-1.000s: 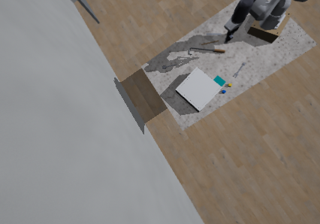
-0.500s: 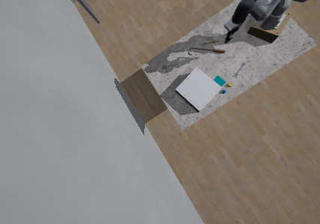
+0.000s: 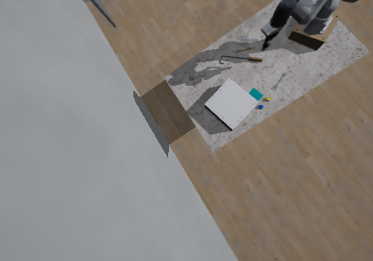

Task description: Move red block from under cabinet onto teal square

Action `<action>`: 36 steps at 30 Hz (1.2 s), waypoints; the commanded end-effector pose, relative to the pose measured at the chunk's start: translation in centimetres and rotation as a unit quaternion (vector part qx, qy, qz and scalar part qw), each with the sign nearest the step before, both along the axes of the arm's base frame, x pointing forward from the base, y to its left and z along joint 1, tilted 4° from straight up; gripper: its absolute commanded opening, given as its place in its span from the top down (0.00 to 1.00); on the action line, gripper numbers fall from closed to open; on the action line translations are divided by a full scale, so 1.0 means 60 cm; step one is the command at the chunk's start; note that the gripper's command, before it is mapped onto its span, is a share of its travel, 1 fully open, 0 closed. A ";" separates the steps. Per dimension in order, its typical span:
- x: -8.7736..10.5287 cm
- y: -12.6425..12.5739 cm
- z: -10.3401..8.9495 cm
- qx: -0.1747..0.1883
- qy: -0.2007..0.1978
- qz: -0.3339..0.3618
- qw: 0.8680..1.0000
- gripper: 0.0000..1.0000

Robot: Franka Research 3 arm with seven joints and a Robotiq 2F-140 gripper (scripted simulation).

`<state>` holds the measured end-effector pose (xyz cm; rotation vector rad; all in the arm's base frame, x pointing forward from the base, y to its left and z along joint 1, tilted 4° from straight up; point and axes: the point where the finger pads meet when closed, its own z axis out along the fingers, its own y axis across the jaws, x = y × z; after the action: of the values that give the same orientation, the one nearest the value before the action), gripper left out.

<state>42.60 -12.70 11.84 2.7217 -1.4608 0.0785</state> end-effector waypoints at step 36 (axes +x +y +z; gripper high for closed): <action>-0.001 -0.001 -0.002 -0.002 0.000 -0.004 1.000 0.66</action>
<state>42.60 -12.70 11.84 2.7175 -1.4682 0.0789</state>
